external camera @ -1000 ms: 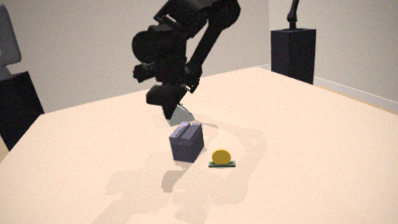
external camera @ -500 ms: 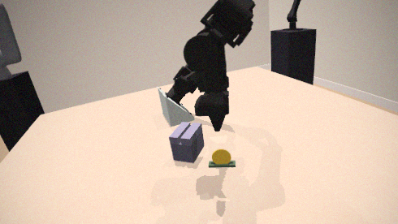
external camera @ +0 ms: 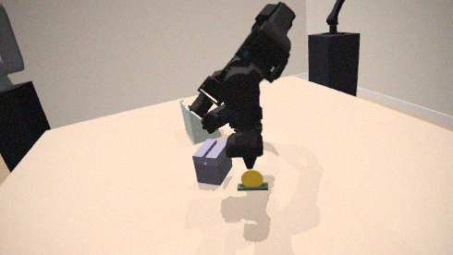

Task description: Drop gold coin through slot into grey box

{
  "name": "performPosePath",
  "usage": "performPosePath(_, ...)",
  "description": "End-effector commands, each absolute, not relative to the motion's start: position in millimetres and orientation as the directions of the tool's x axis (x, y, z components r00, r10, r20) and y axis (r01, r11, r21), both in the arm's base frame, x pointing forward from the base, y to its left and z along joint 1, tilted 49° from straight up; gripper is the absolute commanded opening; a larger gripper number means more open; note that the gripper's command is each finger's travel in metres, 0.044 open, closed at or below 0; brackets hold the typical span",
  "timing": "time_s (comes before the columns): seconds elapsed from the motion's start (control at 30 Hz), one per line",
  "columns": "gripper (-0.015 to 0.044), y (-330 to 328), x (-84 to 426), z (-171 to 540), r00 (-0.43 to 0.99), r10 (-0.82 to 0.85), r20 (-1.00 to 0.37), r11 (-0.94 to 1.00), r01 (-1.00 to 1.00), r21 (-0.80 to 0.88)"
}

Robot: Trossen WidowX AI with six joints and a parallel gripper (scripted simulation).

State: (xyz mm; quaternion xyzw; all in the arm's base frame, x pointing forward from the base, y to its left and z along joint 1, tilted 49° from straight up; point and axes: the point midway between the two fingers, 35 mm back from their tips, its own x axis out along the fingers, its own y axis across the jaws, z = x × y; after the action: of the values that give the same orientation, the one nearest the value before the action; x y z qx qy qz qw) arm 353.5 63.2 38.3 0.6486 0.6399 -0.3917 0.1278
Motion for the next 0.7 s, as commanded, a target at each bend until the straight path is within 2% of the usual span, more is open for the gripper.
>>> performPosePath(0.0,0.0161,68.8,351.9,34.8,-0.13,0.734,-0.666,-0.148,0.927,-0.344)
performPosePath(0.67,0.0161,92.3,348.0,13.4,-0.129,0.735,-0.666,-0.148,0.927,-0.343)
